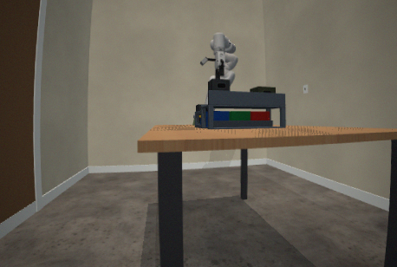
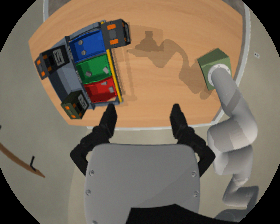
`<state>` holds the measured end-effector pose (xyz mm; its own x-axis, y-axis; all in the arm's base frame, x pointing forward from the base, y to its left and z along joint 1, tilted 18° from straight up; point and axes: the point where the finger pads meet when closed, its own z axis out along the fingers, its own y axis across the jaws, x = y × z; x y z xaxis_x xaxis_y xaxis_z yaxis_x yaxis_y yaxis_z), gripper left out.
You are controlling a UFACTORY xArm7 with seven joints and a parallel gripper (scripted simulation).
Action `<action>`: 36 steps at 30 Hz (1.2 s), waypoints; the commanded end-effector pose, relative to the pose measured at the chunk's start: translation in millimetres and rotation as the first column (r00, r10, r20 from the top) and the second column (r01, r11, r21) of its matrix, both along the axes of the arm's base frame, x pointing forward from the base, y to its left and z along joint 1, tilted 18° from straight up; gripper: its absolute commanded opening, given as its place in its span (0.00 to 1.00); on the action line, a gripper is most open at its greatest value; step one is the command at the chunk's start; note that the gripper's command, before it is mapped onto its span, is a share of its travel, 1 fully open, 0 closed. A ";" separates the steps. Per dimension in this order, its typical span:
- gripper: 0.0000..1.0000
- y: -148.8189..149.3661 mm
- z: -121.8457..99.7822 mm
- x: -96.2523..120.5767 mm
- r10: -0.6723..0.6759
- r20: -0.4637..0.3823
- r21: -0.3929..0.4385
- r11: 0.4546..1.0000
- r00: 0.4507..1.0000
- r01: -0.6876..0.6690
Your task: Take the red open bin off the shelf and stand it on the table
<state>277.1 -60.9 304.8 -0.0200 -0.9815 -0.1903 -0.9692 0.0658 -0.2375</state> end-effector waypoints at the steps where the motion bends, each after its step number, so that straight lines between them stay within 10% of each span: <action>1: 1.00 -0.6 1.4 0.4 0.045 0.014 -0.010 0.999 0.999 -0.045; 25: 1.00 -0.6 1.4 0.4 0.289 0.049 -0.082 0.955 0.956 -0.284; 30: 1.00 -0.6 1.4 0.4 0.516 0.065 -0.159 0.850 0.854 -0.501; 36: 1.00 -0.6 1.4 0.4 0.516 0.065 -0.159 0.850 0.854 -0.501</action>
<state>277.1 -60.9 304.7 0.4814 -0.8755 -0.0409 -0.8412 -0.4485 -0.3021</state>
